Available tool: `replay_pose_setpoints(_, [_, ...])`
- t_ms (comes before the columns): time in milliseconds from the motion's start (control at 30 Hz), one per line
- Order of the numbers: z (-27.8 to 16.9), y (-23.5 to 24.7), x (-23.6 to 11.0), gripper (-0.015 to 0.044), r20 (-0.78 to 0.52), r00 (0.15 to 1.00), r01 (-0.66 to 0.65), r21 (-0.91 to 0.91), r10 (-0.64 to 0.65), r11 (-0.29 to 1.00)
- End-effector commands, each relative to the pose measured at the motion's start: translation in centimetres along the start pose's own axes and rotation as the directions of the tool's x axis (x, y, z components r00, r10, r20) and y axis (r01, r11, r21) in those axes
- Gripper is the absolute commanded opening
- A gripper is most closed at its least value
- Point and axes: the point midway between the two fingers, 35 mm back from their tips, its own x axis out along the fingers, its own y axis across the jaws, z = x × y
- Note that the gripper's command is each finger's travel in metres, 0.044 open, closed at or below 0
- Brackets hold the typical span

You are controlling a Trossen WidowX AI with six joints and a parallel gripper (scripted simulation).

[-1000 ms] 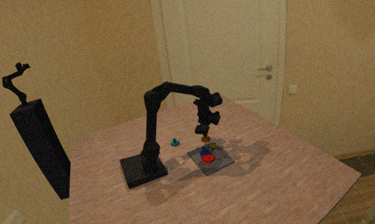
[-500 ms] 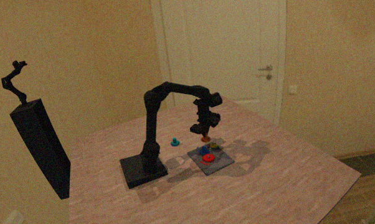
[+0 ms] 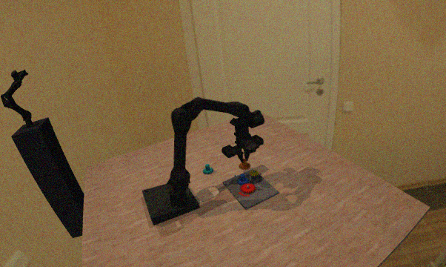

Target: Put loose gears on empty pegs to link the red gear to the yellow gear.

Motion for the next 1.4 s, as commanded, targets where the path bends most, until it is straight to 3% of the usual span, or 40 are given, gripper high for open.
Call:
replay_pose_setpoints(0, [0.0,0.0,-0.1,0.0000,-0.003,1.000,0.000,0.117,0.000,0.993])
replay_pose_setpoints(833, [0.0,0.0,2.2,0.0000,-0.003,1.000,0.000,0.056,0.000,0.998])
replay_pose_setpoints(1367, [-0.1,0.0,4.7,0.0000,-0.003,1.000,0.001,0.338,0.000,0.941])
